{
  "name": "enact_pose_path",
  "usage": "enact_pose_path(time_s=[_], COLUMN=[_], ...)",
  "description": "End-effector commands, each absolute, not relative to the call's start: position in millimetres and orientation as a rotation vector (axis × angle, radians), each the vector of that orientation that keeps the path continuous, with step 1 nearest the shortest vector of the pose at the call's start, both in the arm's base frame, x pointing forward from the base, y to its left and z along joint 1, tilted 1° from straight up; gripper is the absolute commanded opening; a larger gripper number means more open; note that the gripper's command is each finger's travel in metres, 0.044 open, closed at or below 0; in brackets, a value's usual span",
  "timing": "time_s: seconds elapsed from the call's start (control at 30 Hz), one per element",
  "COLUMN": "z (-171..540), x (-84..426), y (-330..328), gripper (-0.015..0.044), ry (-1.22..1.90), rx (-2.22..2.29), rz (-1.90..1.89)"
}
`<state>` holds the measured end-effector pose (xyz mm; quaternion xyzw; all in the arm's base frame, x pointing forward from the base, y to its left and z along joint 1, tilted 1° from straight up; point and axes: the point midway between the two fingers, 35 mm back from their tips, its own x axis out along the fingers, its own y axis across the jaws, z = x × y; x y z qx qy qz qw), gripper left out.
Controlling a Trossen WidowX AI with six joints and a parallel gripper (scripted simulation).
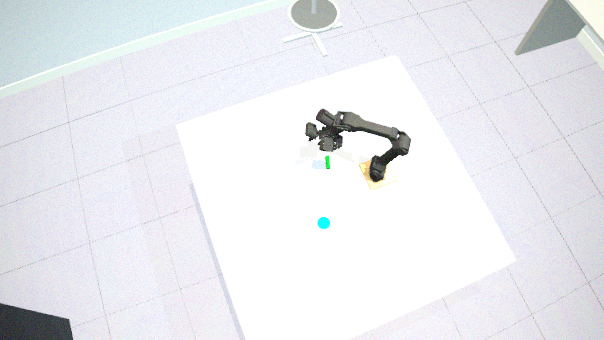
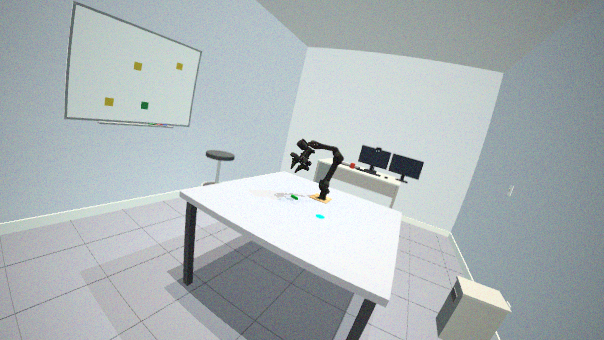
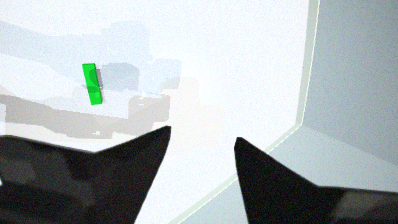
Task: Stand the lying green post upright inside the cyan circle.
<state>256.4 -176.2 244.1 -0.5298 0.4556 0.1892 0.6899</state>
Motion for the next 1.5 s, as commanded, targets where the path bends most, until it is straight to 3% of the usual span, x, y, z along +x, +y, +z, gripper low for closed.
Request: enact_pose_path(time_s=[0.0,0.5,0.73,1.13,1.27,1.47], z=[218.0,153.2,146.0,39.5,33.8,33.8], x=[248.2,206.6,206.7,208.3,207.2,207.2], y=[-169.9,-139.1,-139.1,-138.4,-137.6,-137.6], gripper=[0.0233,0.0233,0.0233,0.0233,0.0233,0.0075], ry=[1.097,1.324,1.328,1.328,1.328,1.328], rx=[-1.140,-0.975,-0.971,-0.970,-0.970,-0.970], rz=[0.536,0.949,0.960,0.960,0.960,0.960])
